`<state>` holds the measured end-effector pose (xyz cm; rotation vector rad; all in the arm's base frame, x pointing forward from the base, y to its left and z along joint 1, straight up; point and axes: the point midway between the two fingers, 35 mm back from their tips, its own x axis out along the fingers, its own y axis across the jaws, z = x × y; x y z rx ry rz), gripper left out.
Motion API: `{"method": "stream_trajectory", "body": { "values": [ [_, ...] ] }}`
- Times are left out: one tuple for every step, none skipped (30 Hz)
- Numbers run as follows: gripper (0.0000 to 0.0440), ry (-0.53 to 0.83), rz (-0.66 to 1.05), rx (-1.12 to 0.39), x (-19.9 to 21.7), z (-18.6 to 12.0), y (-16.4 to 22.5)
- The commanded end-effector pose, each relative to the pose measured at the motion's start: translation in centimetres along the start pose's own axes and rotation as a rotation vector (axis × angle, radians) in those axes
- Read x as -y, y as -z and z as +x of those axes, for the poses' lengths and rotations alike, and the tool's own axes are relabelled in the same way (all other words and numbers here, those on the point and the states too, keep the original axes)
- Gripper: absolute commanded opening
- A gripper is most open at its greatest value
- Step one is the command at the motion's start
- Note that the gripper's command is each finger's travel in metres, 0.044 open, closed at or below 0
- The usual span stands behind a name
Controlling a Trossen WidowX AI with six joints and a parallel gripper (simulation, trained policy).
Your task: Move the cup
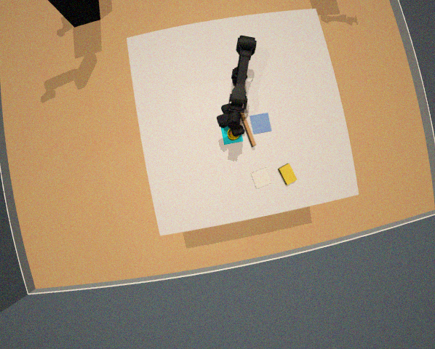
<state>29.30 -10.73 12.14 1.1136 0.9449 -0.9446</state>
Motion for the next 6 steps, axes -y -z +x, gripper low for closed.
{"method": "stream_trajectory", "body": {
  "values": [
    [0.0286, -0.035, 0.008, 0.014, -0.3, -1.7, -0.6],
    [0.0298, -0.042, 0.010, 0.019, -0.4, -2.1, -0.8],
    [0.0321, -0.048, 0.013, 0.023, -0.4, -2.4, -0.9],
    [0.0342, -0.053, 0.016, 0.025, -0.5, -2.7, -1.1],
    [0.0362, -0.057, 0.021, 0.028, -0.5, -3.0, -1.2],
    [0.0382, -0.061, 0.025, 0.031, -0.5, -3.4, -1.4]
  ]
}}
